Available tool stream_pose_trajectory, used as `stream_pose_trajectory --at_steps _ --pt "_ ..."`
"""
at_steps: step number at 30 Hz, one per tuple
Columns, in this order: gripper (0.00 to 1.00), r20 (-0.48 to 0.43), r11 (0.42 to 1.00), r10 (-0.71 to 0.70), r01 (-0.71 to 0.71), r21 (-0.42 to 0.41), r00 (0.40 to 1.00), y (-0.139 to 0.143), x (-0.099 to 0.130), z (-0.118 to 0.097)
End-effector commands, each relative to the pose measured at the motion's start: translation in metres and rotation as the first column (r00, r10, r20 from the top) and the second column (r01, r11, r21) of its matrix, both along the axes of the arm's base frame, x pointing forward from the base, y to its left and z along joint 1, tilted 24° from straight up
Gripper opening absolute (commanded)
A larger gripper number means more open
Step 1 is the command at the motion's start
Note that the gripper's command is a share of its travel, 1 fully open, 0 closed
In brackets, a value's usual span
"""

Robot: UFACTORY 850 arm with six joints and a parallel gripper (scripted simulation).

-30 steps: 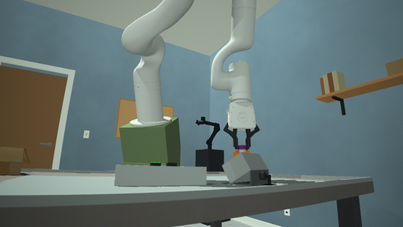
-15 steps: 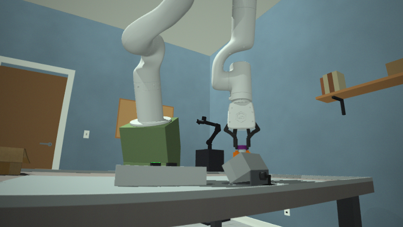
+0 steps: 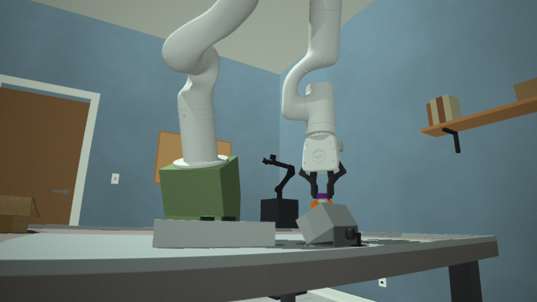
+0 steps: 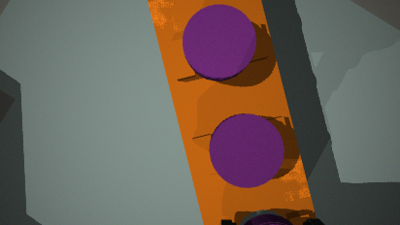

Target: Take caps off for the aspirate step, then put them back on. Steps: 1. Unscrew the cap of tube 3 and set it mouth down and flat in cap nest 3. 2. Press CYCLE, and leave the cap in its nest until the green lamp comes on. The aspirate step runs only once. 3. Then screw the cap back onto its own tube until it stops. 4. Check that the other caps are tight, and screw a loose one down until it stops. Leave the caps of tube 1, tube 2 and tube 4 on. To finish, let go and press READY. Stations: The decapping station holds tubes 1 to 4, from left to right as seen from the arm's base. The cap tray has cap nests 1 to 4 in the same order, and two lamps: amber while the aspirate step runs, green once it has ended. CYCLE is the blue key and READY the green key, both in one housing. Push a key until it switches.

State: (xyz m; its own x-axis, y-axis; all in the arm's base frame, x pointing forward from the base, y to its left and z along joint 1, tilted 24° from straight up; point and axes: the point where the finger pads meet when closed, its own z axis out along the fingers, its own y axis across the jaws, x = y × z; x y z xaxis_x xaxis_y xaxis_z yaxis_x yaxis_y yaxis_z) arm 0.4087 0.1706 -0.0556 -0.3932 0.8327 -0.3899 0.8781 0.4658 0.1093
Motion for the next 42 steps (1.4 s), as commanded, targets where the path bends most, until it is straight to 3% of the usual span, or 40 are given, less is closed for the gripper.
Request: stream_pose_trajectory --at_steps 1,10,27,33,34,36,42 --pt "0.46 0.011 1.0 -0.009 0.009 0.01 1.0 0.0 0.0 0.0" --pt "0.46 0.011 1.0 -0.009 0.009 0.01 1.0 0.0 0.0 0.0" --pt "0.46 0.011 1.0 -0.009 0.009 0.01 1.0 0.014 -0.012 0.041" --pt "0.46 0.011 1.0 -0.009 0.009 0.01 1.0 0.014 -0.012 0.042" --pt "0.0 0.035 0.996 -0.086 0.085 0.034 0.996 0.007 -0.008 0.045" --pt "0.0 0.067 0.977 -0.205 0.2 0.076 0.976 -0.005 0.0 0.052" --pt "0.0 0.067 0.977 -0.205 0.2 0.076 0.976 -0.031 0.017 0.065"
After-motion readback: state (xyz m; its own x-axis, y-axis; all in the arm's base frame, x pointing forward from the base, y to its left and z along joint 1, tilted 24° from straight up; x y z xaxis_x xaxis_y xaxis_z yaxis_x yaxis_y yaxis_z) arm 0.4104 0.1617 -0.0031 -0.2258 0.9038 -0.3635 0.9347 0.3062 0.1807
